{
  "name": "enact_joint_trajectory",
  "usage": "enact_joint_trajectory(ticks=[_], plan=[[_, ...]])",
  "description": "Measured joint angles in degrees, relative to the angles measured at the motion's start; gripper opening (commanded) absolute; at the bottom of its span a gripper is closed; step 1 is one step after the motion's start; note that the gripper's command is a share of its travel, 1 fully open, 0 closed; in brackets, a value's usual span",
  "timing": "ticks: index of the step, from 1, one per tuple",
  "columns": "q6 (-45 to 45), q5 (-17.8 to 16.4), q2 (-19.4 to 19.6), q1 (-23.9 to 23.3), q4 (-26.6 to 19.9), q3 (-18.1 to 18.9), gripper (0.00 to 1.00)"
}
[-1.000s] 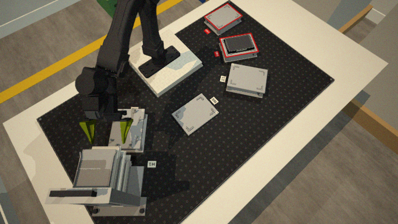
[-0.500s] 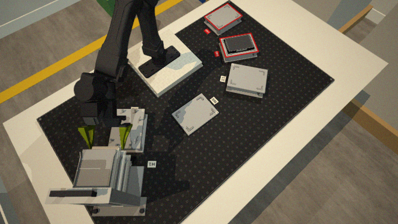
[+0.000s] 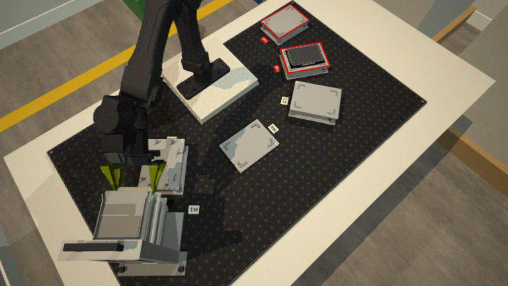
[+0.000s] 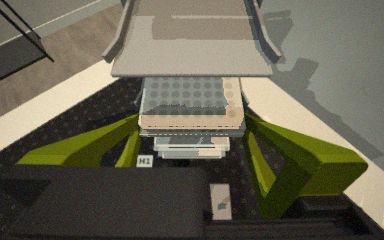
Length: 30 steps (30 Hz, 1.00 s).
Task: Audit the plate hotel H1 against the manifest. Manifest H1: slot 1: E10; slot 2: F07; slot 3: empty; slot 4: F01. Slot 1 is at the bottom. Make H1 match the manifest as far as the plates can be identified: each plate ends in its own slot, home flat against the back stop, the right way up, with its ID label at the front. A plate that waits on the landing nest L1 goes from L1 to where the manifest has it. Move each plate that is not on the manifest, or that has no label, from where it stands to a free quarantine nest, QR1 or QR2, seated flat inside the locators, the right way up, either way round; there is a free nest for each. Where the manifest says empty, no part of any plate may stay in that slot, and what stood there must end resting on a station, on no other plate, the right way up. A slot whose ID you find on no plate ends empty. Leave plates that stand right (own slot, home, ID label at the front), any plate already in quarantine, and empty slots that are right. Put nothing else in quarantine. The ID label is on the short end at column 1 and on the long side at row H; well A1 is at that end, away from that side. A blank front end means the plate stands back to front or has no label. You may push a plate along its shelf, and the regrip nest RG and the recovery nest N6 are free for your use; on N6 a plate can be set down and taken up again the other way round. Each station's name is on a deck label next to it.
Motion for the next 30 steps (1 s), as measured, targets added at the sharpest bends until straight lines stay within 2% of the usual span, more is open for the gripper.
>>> enact_joint_trajectory(ticks=[22, 30], plan=[[0.0, 0.0, 0.0, 0.0, 0.0, 0.0, 0.86], [-0.2, -0.2, -1.9, -0.5, 0.0, -1.8, 0.86]])
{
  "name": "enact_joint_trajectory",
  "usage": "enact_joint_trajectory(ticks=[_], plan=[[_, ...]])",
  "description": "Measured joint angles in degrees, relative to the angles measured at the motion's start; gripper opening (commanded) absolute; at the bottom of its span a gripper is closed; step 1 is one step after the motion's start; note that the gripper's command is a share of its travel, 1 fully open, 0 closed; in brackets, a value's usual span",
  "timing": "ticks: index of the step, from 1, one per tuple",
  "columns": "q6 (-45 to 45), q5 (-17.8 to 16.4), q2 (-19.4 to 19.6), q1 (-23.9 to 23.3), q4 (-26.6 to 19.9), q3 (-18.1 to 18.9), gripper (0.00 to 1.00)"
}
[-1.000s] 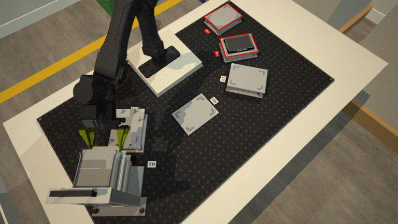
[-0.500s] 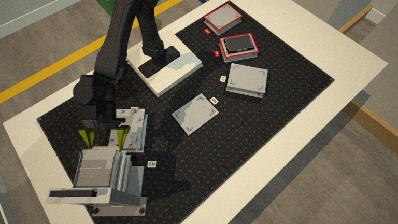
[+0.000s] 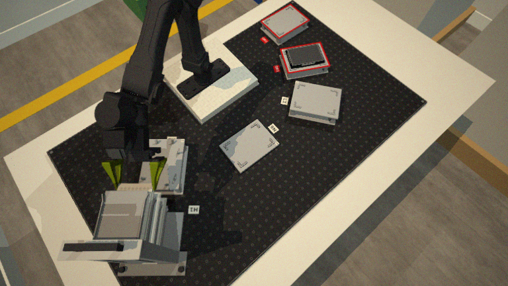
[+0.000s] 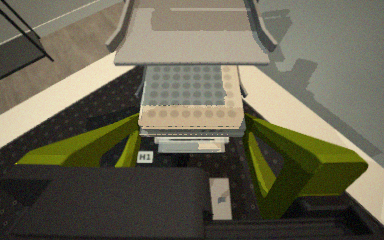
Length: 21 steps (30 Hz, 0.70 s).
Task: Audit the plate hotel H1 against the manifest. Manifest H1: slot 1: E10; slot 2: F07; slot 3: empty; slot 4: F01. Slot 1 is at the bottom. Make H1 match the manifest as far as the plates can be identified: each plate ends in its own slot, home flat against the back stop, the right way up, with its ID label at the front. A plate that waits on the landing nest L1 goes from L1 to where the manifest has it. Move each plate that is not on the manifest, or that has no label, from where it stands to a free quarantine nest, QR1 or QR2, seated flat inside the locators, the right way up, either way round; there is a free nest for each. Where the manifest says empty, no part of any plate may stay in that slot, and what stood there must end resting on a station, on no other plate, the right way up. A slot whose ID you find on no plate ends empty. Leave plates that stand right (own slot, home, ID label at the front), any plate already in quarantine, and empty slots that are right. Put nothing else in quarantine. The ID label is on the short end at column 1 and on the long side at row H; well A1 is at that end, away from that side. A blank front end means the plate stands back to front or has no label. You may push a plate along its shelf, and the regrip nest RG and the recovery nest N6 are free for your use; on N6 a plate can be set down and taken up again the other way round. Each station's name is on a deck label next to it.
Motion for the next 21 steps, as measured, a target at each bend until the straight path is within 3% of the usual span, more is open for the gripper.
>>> enact_joint_trajectory(ticks=[21], plan=[[-0.9, -1.4, -5.1, -1.7, -1.0, -4.4, 0.86]])
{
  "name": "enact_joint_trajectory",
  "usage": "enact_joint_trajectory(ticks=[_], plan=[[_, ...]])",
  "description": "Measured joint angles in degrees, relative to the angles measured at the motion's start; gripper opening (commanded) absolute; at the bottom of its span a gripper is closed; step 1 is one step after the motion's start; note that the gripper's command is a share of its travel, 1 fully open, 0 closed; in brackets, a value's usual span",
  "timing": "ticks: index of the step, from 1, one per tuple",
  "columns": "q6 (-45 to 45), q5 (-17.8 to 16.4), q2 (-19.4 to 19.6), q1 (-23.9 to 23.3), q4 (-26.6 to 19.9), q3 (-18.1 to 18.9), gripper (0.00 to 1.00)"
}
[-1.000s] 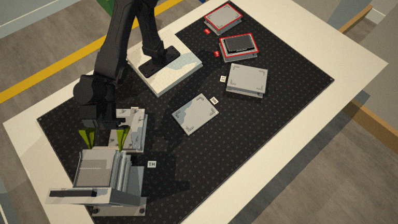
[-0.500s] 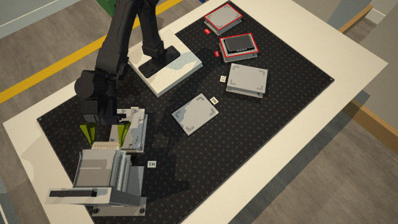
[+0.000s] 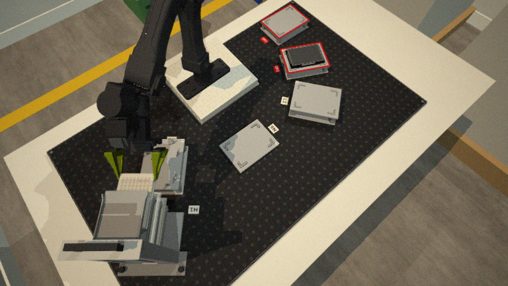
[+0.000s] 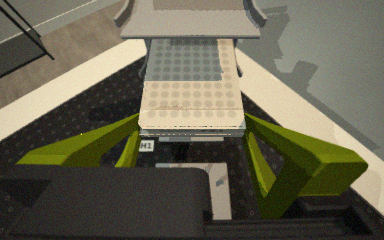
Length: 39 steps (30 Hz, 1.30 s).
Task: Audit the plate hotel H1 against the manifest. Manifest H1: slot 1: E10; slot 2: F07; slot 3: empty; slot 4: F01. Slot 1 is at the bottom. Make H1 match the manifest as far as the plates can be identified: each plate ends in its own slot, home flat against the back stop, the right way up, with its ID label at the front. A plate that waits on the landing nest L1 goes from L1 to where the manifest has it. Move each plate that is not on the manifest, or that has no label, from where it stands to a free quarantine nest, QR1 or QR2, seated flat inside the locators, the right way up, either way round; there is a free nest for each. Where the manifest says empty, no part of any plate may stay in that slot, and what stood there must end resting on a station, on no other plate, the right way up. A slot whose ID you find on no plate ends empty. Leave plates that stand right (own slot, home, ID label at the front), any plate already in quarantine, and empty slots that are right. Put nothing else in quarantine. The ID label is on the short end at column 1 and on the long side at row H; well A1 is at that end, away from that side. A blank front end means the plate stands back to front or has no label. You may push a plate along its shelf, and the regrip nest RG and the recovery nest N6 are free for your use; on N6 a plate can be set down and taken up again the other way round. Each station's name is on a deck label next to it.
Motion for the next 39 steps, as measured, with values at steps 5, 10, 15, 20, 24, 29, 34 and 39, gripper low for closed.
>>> enact_joint_trajectory(ticks=[5, 10, 15, 20, 24, 29, 34, 39], plan=[[-0.2, -0.3, -1.0, -0.4, -0.1, -0.9, 0.86], [-0.5, -0.8, -2.4, -0.9, -0.5, -2.0, 0.86], [-0.8, -1.3, -3.8, -1.5, -1.0, -3.1, 0.86], [-1.0, -1.6, -4.8, -1.9, -1.4, -3.8, 0.86], [-1.2, -2.0, -5.8, -2.3, -1.7, -4.6, 0.86], [-1.5, -2.6, -7.3, -3.0, -2.3, -5.6, 0.86], [-1.9, -3.1, -8.6, -3.5, -3.0, -6.4, 0.86], [-2.1, -3.5, -9.6, -4.0, -3.3, -7.2, 0.86]])
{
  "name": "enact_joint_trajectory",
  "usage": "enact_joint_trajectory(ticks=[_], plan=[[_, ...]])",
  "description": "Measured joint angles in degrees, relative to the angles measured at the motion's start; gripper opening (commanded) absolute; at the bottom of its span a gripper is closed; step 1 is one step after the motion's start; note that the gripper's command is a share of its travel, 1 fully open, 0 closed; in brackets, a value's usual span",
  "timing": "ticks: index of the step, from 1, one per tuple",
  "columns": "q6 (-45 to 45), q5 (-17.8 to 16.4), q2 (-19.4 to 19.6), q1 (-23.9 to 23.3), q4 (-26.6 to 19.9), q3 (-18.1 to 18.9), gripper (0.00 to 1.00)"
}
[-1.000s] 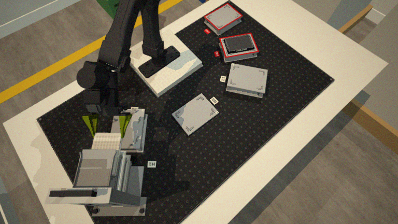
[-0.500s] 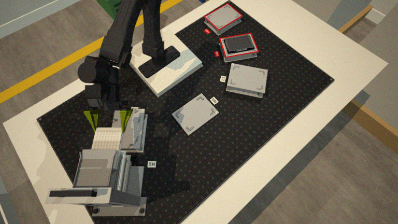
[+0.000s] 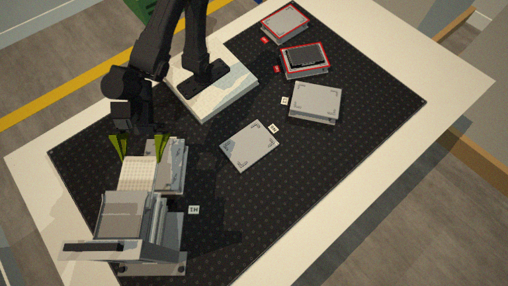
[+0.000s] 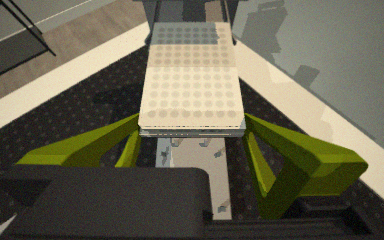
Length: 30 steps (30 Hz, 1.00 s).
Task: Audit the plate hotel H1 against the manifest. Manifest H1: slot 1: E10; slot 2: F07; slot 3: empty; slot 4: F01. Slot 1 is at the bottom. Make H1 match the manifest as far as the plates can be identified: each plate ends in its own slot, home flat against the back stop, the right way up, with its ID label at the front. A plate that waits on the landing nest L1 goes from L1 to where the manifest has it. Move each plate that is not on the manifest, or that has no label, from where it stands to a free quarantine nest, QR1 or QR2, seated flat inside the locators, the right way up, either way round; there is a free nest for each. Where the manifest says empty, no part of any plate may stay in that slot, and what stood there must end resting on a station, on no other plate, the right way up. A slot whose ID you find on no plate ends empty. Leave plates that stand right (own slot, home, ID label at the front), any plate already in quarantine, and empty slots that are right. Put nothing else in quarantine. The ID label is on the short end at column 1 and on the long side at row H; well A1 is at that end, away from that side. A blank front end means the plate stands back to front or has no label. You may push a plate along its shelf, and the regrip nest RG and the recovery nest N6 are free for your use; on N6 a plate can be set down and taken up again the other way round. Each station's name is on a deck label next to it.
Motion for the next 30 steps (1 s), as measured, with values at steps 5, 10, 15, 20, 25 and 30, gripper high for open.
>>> enact_joint_trajectory(ticks=[5, 10, 15, 20, 25, 30], plan=[[-0.4, -0.6, -1.5, -0.7, -0.7, -0.9, 0.86], [-0.8, -1.2, -3.0, -1.5, -1.4, -1.8, 0.86], [-1.1, -1.6, -3.9, -2.0, -2.0, -2.3, 0.86], [-1.5, -2.3, -5.4, -2.8, -2.8, -3.1, 0.86], [-2.0, -2.9, -6.9, -3.7, -3.7, -3.9, 0.86], [-2.4, -3.5, -8.0, -4.4, -4.6, -4.4, 0.86]])
